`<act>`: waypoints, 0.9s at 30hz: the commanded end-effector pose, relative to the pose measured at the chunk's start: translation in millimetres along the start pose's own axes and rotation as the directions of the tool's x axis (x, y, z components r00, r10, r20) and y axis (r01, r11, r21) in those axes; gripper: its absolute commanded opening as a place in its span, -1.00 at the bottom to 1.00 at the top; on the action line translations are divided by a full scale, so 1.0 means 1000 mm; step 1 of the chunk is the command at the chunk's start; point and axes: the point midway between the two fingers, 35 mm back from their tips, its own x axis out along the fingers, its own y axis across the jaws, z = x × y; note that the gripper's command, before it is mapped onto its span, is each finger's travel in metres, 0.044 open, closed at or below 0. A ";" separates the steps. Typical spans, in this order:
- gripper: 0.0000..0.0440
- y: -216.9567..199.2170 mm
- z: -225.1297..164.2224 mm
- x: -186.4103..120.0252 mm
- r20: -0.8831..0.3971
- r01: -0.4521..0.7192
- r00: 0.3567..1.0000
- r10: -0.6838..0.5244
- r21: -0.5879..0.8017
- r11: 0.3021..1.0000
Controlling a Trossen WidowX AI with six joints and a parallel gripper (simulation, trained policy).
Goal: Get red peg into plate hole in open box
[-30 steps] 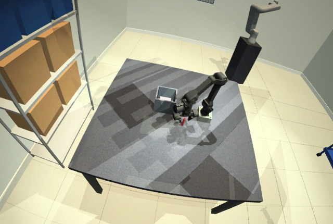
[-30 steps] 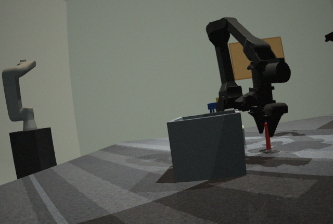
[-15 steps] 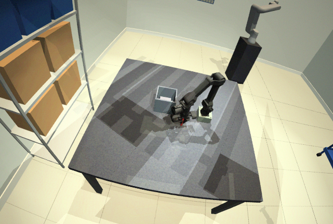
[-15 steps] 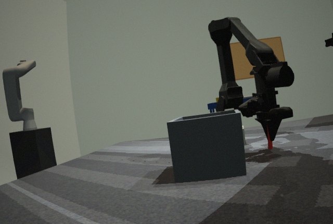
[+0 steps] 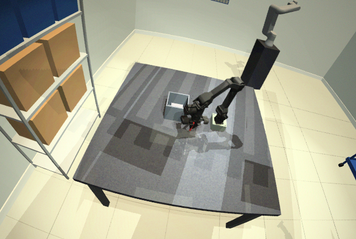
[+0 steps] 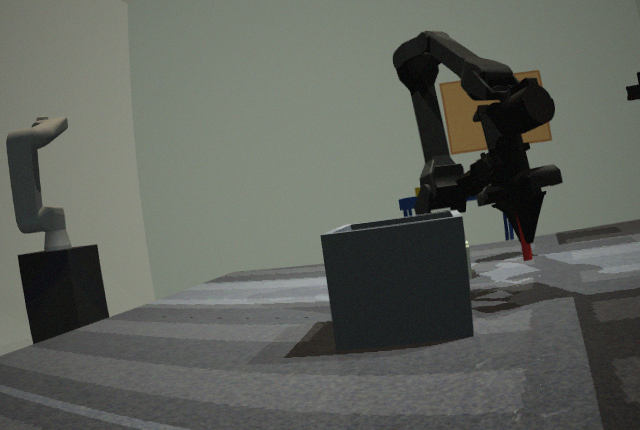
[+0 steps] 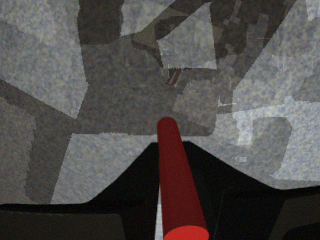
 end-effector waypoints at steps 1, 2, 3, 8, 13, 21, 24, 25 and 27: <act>-1.00 0.009 0.001 -0.013 -0.006 -0.038 0.999 0.038 -0.004 0.999; -1.00 0.011 0.002 -0.017 -0.005 -0.048 0.999 0.048 -0.006 0.999; -1.00 0.013 0.003 -0.022 -0.004 -0.058 0.998 0.058 -0.008 0.998; -1.00 0.024 0.012 -0.043 0.011 -0.101 0.995 0.101 -0.019 0.995; -1.00 0.031 0.024 -0.064 0.034 -0.129 0.991 0.130 -0.027 0.991; -1.00 0.037 0.049 -0.091 0.077 -0.141 0.987 0.143 -0.025 0.990; -1.00 0.038 0.060 -0.096 0.095 -0.140 0.985 0.141 -0.021 0.990; -1.00 0.038 0.063 -0.098 0.100 -0.139 0.985 0.140 -0.019 0.990; -1.00 0.038 0.069 -0.100 0.110 -0.136 0.984 0.137 -0.016 0.991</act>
